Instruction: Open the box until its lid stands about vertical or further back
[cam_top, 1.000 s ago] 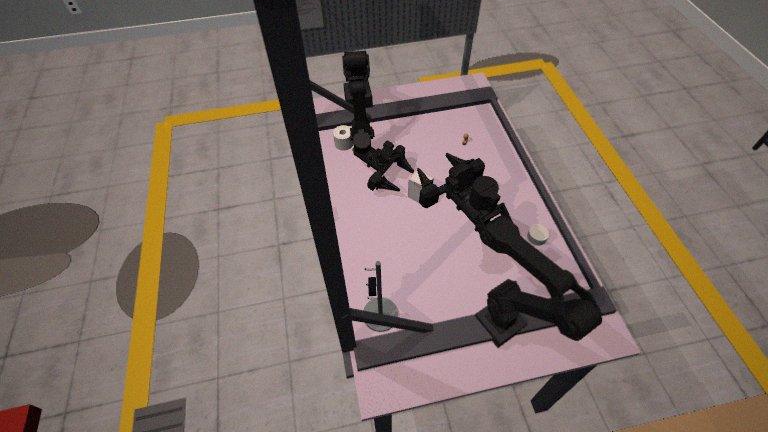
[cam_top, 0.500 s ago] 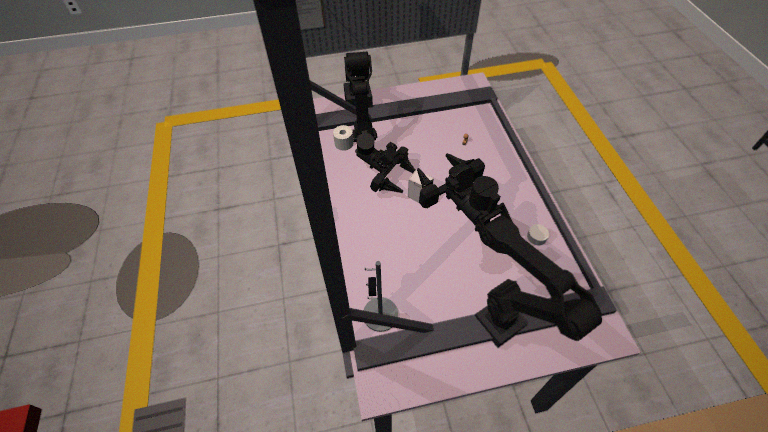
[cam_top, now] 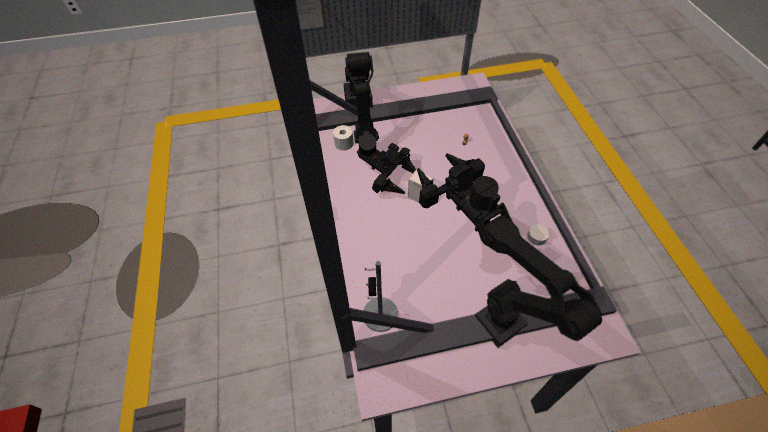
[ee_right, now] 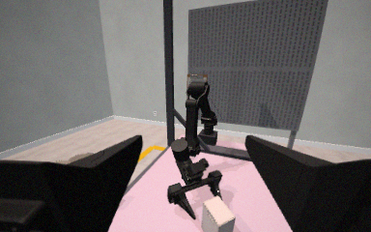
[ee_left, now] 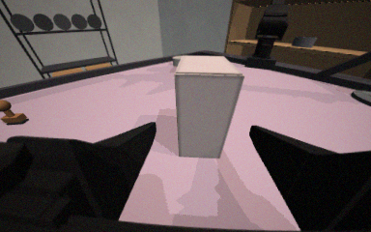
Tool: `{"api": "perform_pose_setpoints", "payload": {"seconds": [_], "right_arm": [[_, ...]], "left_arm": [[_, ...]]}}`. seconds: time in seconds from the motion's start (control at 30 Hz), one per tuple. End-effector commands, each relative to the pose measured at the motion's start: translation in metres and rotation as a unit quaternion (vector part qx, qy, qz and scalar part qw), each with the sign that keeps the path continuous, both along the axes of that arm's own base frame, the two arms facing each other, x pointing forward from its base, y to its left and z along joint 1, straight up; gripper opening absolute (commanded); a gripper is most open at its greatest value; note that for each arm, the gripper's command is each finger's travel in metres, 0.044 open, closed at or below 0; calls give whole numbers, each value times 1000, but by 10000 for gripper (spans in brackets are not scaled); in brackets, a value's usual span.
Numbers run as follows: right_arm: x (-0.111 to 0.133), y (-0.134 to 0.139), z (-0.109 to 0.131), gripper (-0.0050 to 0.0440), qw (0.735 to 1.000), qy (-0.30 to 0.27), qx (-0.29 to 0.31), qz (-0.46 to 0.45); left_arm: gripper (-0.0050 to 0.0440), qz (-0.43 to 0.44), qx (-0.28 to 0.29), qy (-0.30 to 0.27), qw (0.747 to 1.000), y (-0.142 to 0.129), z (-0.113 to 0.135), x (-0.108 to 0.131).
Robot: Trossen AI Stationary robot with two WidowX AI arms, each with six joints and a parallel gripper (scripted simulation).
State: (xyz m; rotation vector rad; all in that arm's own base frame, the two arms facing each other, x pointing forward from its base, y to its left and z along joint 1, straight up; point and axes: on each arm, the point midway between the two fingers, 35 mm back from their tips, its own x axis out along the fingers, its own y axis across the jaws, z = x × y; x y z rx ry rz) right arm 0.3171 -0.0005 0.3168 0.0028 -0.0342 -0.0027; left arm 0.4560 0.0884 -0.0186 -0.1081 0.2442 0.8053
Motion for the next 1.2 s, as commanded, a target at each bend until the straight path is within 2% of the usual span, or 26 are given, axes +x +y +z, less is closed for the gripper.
{"api": "perform_pose_setpoints", "payload": {"seconds": [0.0,1.17], "right_arm": [[-1,0,6,440,1000,-8,-1,1],[-1,0,6,440,1000,-8,-1,1]], "left_arm": [[440,-1,0,-11,1000,3,9,8],[440,-1,0,-12,1000,21,10,25]]}}
